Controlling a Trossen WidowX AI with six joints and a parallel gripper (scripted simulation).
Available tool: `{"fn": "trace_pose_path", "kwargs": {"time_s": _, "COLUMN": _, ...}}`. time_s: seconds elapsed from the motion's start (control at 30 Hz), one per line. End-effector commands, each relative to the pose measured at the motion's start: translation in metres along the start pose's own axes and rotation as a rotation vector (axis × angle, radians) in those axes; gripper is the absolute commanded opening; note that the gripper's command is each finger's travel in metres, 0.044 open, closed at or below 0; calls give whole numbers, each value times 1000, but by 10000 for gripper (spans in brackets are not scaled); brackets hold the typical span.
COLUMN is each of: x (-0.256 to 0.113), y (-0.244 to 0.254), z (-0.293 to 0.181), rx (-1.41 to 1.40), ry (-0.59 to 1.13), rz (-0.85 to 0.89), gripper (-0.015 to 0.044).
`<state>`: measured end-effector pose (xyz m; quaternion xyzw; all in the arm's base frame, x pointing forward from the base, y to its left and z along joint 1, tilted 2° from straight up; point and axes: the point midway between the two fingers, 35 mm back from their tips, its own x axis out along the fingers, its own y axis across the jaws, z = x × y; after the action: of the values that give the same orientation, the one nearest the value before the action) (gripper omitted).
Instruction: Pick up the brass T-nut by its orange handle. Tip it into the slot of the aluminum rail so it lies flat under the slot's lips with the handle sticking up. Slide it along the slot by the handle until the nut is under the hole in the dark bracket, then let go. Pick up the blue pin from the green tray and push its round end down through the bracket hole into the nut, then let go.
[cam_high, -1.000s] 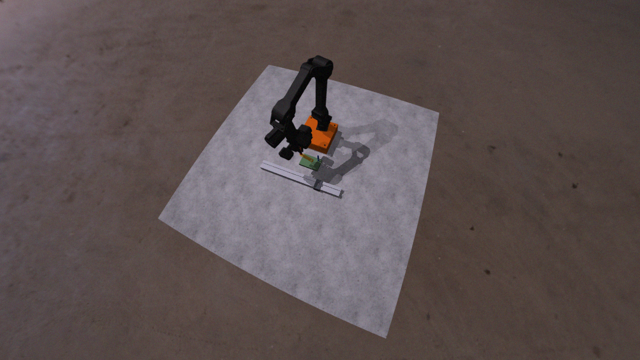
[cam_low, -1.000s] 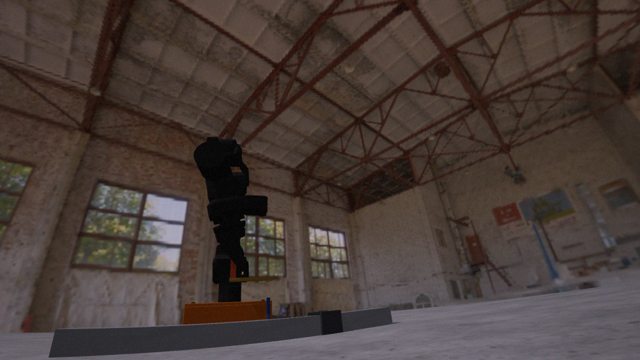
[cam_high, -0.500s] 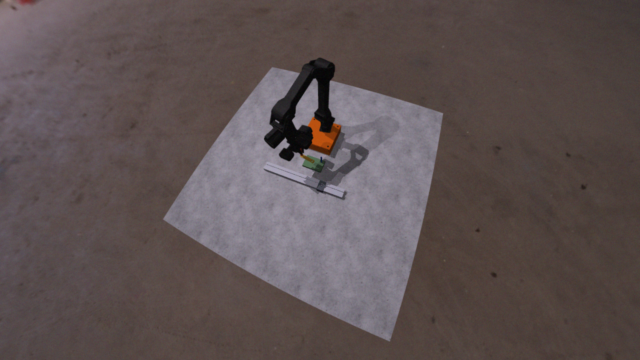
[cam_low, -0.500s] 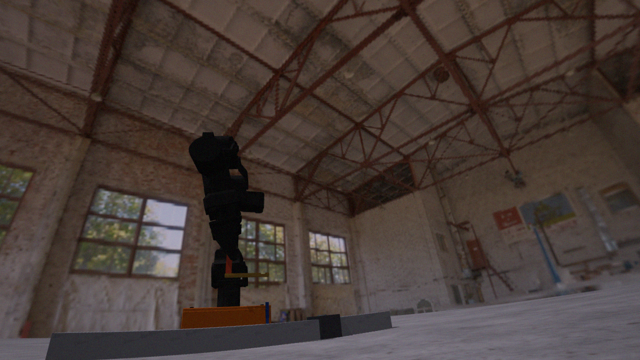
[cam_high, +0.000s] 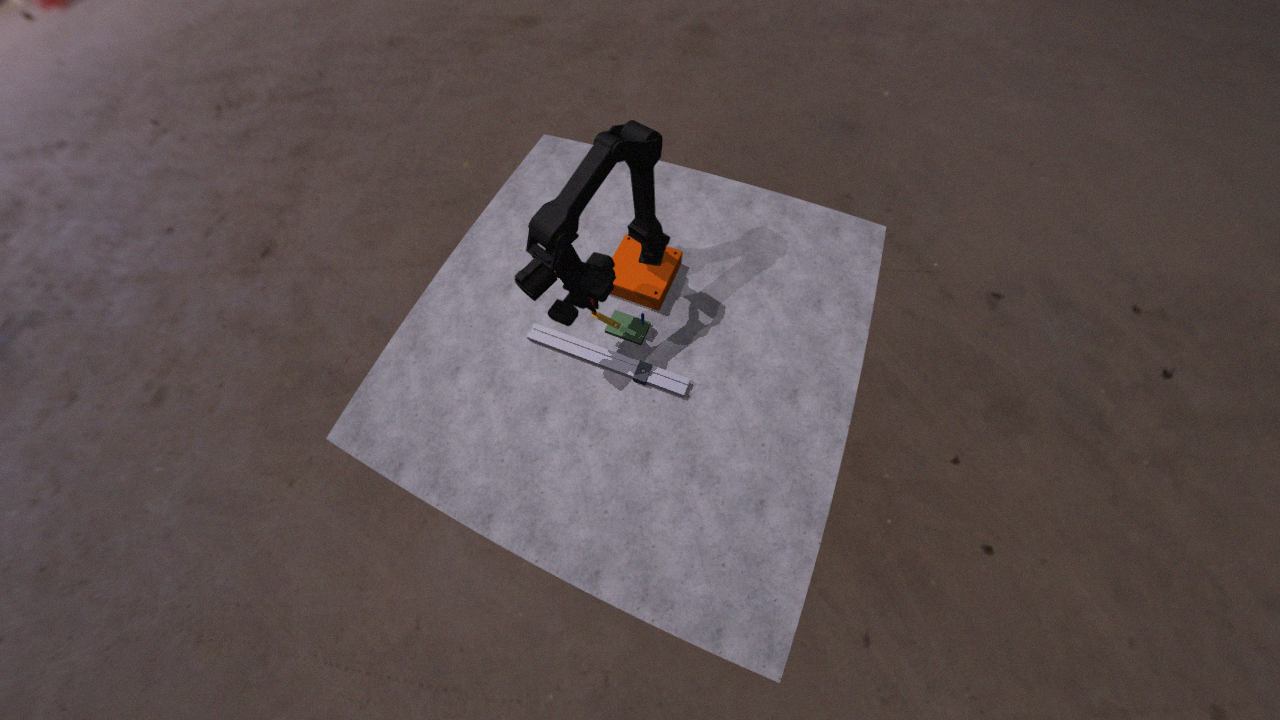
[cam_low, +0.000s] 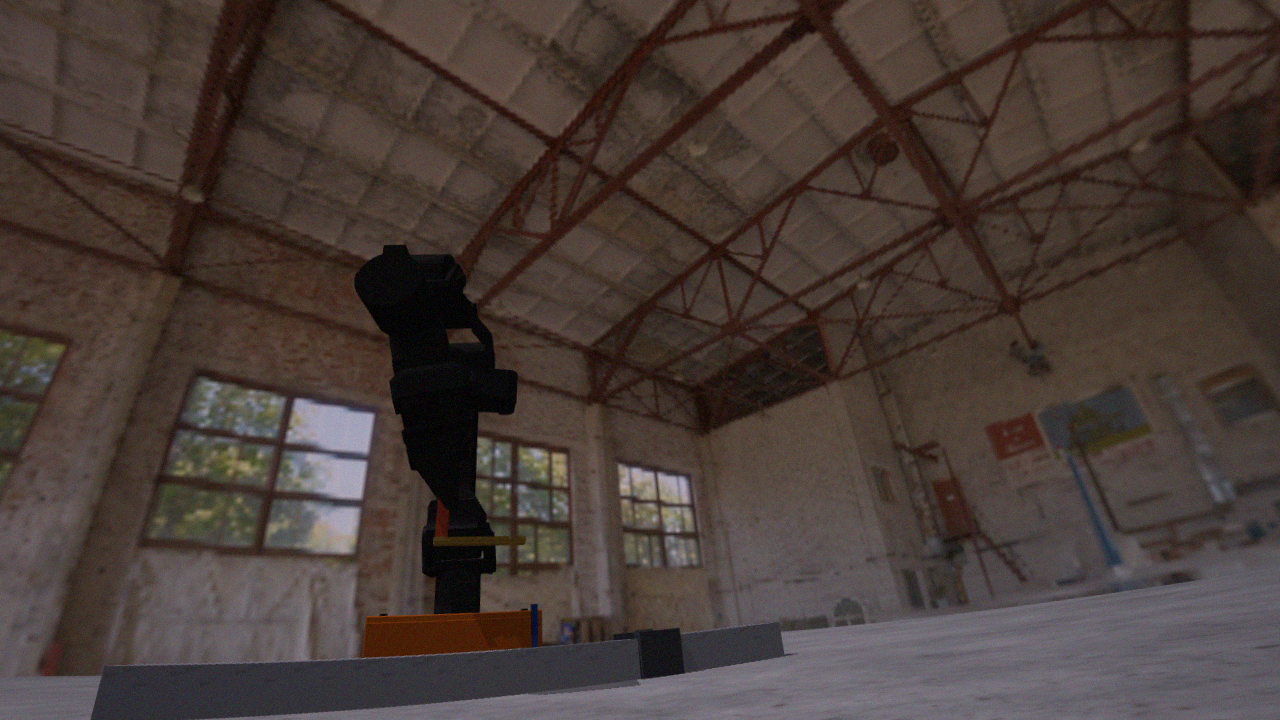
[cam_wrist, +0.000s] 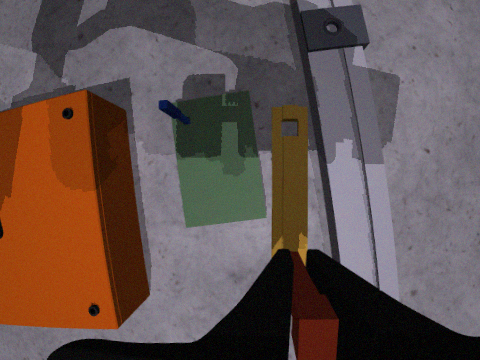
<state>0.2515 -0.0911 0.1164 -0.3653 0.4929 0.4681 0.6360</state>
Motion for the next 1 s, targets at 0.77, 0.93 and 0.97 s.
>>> {"fn": "trace_pose_path", "kwargs": {"time_s": 0.77, "x": -11, "y": -33, "z": -30, "rx": -44, "ry": 9, "rz": 16, "gripper": -150}}
{"fn": "trace_pose_path", "kwargs": {"time_s": 0.93, "x": -13, "y": -39, "z": -36, "rx": -50, "ry": 10, "rz": 17, "gripper": -150}}
{"fn": "trace_pose_path", "kwargs": {"time_s": 0.97, "x": -13, "y": -40, "z": -37, "rx": -52, "ry": 10, "rz": 17, "gripper": -150}}
